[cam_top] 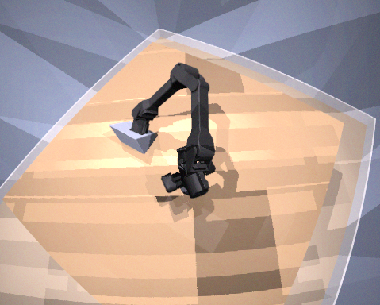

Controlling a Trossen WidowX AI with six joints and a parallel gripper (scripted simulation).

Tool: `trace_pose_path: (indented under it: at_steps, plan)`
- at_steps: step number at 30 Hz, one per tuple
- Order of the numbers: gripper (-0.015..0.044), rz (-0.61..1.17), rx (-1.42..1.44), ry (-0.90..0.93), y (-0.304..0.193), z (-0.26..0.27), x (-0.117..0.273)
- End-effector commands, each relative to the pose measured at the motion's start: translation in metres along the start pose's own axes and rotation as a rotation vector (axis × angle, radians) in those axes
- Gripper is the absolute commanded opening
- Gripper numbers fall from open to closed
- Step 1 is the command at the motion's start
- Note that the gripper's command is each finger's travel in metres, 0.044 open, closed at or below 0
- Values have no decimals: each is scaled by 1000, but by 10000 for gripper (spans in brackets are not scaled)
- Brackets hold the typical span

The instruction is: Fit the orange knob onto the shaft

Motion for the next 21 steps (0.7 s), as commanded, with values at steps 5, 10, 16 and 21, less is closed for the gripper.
trace_pose_path:
  at_steps: [5, 10, 16, 21]
  plan:
    - [0, 0, -2, -1, 0, 1, -1]
    - [0, 0, 14, -1, 0, 1, -1]
    - [0, 0, 52, -1, 0, 1, -1]
    - [0, 0, 44, -1, 0, 1, -1]
Point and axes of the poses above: the point midway between the two fingers, 35 mm back from their tips, its own x axis back along the fingers, its own z axis across the jaws, y = z × x, the point moved 6 cm from there along x, back along the fingers, and after that the axes turned 1 degree about -x, right-handed, at the moved point
